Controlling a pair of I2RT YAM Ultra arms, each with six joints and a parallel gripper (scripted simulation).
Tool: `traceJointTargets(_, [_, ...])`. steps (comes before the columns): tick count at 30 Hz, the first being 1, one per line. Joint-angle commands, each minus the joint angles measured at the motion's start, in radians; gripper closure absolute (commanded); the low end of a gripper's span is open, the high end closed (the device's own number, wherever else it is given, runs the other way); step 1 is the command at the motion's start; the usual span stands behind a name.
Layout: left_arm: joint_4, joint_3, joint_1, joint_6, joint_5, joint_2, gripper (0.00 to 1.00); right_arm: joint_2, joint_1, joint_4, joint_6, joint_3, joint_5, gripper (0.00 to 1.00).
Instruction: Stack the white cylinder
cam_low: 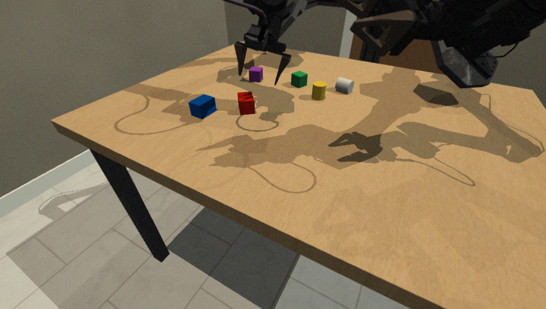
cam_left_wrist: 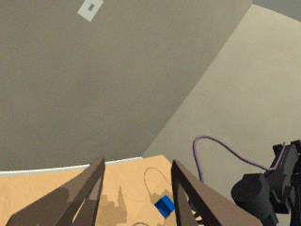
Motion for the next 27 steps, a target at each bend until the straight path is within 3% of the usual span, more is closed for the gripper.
traceJointTargets(1, [0.001,0.008,-0.02,0.003,0.011,-0.012,0.39,-0.007,0.016,-0.003,0.001,0.006,0.003,0.0])
traceJointTargets(18, [0.005,0.004,-0.007,0.0,0.002,-0.007,0.39,-0.007,0.008,0.003,0.0,0.005,0.0,0.0])
traceJointTargets(21, [-0.044,-0.02,-0.015,0.05,-0.025,-0.024,0.05,-0.024,0.013,0.039,0.011,-0.016,-0.009,0.0])
traceJointTargets(22, [-0.061,-0.031,-0.016,0.069,-0.034,-0.03,0.0,-0.03,0.017,0.049,0.016,-0.026,-0.011,0.0])
traceJointTargets(27, [-0.193,-0.19,-0.047,0.224,-0.137,-0.123,0.0,-0.135,0.043,0.111,0.056,-0.181,-0.016,0.0])
